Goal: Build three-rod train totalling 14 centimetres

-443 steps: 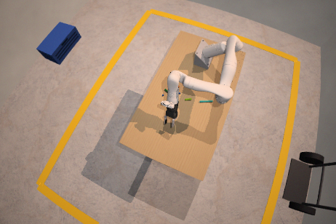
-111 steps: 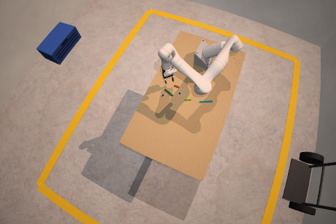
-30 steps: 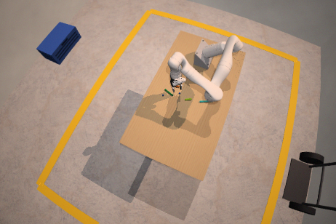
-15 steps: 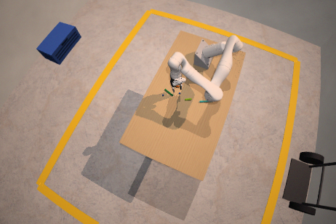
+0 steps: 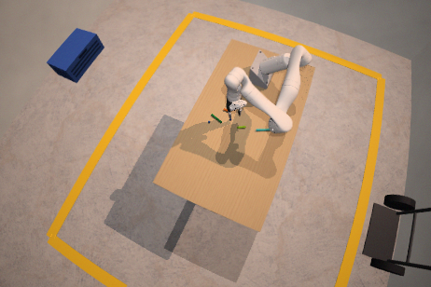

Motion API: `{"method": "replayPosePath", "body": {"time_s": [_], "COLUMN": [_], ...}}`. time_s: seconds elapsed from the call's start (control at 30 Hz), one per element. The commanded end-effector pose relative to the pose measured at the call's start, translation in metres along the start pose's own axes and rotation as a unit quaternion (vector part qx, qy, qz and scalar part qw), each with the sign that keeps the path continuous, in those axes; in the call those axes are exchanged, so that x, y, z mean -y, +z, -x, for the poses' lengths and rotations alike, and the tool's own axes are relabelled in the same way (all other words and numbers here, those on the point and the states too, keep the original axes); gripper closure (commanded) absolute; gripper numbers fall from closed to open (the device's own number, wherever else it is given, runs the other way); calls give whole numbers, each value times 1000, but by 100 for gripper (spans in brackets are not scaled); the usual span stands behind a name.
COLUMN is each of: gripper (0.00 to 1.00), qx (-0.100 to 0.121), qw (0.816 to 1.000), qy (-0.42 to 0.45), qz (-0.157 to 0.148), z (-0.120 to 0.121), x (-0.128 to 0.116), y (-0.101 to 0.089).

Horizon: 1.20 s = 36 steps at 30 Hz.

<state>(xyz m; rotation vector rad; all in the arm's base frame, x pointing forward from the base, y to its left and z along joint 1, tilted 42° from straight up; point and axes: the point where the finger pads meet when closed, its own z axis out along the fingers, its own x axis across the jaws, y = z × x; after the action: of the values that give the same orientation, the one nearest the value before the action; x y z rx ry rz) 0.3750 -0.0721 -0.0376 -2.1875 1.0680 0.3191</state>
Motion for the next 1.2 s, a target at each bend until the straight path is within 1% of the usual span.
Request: {"method": "replayPosePath", "body": {"time_s": [0.0,0.17,0.27,0.43,1.17], "gripper": [0,0,0,0,0], "qx": [-6,-5,-3,-3,-3], "qw": [1000,1000,1000,1000,1000], "qy": [-12,-12,-12,-13,-13], "qz": [-2,-1,0,0,0], "z": [29,74,99,105,105], "x": [30,52,60,62,62], "y": [0,2,3,3,3]}}
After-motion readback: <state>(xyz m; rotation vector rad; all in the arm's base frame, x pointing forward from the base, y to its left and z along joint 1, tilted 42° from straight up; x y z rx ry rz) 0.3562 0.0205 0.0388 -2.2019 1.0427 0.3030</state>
